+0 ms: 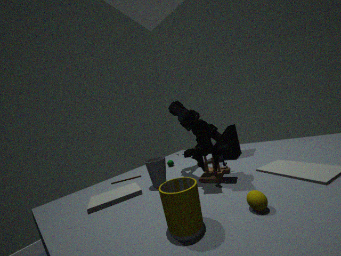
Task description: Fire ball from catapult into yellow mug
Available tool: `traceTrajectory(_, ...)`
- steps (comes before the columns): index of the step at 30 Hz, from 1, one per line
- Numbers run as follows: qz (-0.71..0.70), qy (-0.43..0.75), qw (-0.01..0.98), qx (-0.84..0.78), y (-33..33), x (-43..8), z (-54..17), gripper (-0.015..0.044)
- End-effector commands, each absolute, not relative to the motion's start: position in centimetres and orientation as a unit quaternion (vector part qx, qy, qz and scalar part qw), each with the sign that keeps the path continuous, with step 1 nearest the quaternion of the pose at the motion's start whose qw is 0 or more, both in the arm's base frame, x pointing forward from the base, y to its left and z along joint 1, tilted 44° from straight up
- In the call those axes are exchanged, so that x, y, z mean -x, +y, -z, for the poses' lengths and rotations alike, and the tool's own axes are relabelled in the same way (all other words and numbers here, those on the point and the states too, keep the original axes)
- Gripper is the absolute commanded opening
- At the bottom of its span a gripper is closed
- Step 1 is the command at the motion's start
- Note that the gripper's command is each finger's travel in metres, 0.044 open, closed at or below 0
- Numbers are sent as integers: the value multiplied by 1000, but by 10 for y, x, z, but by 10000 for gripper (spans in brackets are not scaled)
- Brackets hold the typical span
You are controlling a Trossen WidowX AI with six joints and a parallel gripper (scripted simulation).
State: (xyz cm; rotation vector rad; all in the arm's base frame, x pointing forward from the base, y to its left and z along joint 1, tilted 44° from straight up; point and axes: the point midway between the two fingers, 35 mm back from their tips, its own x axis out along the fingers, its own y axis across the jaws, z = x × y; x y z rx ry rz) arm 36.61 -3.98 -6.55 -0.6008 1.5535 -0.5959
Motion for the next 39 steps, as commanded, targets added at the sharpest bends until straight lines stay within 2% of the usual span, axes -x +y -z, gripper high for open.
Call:
traceTrajectory(1,260,679,634,262,-40,-366,65,145)
traceTrajectory(6,260,679,634,262,-40,-366,65,111)
traceTrajectory(10,260,680,634,262,-13,-369,38,6)
traceTrajectory(11,260,680,634,262,-7,-369,32,0)
traceTrajectory(39,258,680,633,265,-31,-369,57,0)
